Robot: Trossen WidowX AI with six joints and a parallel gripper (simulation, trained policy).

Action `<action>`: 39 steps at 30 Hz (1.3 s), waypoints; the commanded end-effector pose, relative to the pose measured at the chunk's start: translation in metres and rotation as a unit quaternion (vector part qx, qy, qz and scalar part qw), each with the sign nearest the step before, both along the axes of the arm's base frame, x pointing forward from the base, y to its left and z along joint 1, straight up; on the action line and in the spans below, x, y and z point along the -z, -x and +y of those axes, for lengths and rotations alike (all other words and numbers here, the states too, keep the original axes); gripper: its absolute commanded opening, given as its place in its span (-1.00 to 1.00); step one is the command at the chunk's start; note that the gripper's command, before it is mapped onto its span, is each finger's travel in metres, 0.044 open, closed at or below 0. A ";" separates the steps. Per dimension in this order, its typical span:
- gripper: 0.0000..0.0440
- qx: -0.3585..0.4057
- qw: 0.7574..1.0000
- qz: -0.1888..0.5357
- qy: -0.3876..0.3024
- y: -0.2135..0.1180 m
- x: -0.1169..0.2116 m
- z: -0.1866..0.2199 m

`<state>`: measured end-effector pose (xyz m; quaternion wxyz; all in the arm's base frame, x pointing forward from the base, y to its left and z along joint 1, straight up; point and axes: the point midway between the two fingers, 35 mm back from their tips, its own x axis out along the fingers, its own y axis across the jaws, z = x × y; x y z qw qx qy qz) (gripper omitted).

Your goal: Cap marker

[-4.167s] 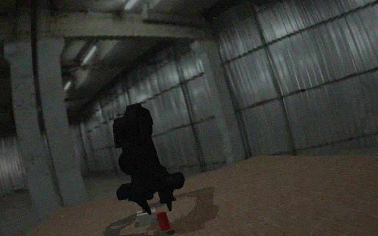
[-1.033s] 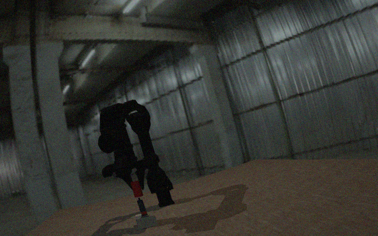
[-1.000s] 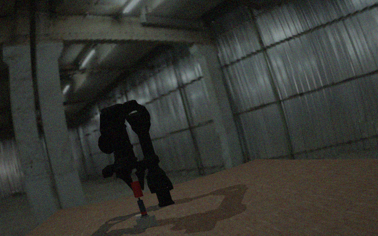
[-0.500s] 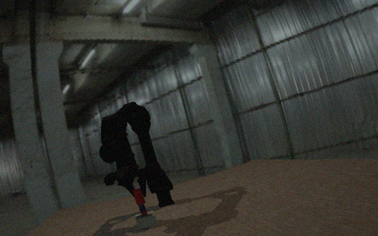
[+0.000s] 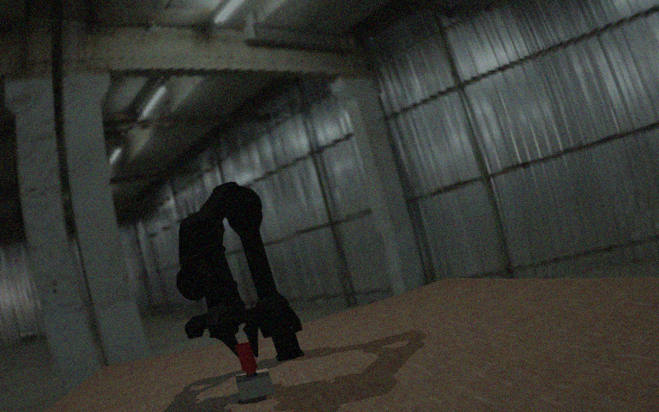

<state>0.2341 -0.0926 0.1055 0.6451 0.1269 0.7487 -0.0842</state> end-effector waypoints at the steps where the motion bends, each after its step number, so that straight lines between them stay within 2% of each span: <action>1: -0.66 -0.005 0.999 0.029 -0.018 0.014 0.009 0.007; 13: -0.37 -0.006 0.999 0.033 -0.021 0.016 0.010 0.008; 16: -0.24 -0.008 0.999 0.037 -0.026 0.022 0.007 0.011; 27: 0.99 -0.013 0.999 0.019 -0.022 0.029 0.001 0.013; 39: 1.00 -0.010 0.999 -0.040 0.003 0.018 -0.030 0.006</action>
